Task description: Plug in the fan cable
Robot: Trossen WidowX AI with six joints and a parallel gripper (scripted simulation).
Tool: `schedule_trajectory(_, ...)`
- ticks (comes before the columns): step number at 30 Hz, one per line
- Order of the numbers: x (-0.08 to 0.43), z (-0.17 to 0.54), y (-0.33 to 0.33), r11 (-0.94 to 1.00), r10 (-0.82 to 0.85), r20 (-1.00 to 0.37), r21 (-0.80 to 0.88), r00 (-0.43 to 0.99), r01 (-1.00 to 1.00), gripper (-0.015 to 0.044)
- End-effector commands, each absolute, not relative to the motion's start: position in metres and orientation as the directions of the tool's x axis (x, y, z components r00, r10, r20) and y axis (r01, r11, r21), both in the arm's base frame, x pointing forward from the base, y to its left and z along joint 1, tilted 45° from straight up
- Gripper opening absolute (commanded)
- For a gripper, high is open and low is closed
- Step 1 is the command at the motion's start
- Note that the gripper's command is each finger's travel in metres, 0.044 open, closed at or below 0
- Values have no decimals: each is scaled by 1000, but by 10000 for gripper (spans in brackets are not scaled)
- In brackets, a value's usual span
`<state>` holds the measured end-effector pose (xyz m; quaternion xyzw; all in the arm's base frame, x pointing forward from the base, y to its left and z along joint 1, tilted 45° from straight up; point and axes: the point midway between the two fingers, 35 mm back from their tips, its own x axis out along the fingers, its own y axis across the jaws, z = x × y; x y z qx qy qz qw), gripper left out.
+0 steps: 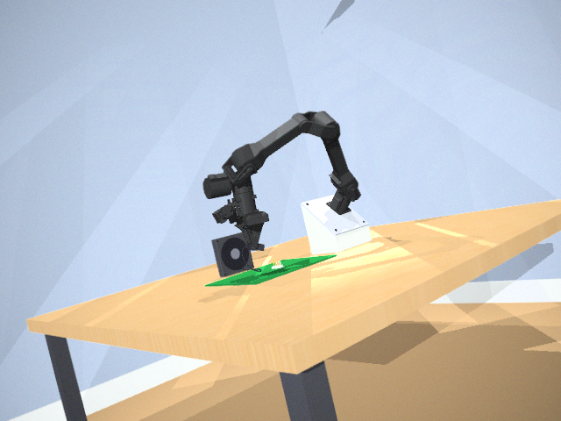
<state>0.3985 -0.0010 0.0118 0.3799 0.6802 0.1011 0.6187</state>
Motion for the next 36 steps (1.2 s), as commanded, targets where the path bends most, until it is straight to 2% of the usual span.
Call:
schedule_trajectory(1,405,11,-5,624,652,-756,579,60,525,0)
schedule_trajectory(13,417,3,-13,386,676,-735,420,58,821,0)
schedule_trajectory(23,425,-4,-19,150,695,-716,223,58,963,0)
schedule_trajectory(36,424,-10,-16,155,657,-753,177,32,972,0)
